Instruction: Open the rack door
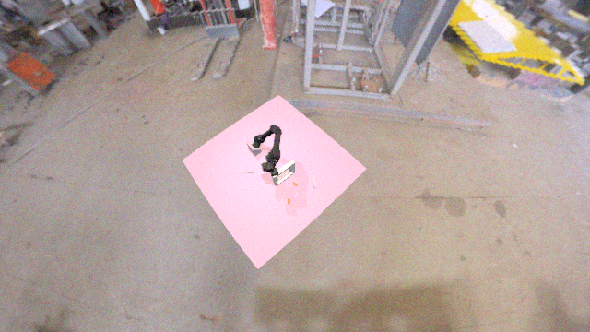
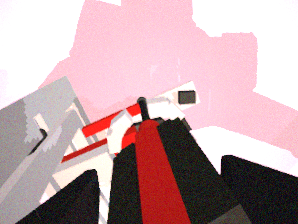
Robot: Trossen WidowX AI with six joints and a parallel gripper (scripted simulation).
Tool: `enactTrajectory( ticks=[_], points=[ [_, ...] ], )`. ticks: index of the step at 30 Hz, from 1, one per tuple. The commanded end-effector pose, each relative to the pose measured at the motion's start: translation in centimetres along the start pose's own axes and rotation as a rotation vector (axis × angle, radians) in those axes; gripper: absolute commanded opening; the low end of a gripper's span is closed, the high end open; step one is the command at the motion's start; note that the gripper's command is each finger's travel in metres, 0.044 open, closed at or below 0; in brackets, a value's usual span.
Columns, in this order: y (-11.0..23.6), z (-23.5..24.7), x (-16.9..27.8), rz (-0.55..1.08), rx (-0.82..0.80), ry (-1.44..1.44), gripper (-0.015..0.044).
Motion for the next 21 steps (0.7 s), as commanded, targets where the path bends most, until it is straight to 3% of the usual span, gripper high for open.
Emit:
enactTrajectory(
  ticks=[1, 21],
  points=[
    [-0.02, -0.01, 0.02, 0.004, -0.001, 0.066, 0.0300],
    [-0.02, -0.02, 0.03, 0.003, -0.003, 1.058, 0.0300]
  ],
)
Point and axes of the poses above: the point midway between the two fingers, 35 mm back from their tips, its own y axis back along the fingers, its own z axis across the jaws, x = y × z, the point moved 1 cm from there along y, back along the fingers, and after that the axes turned 12 degrees about y, right-handed, at the moved point
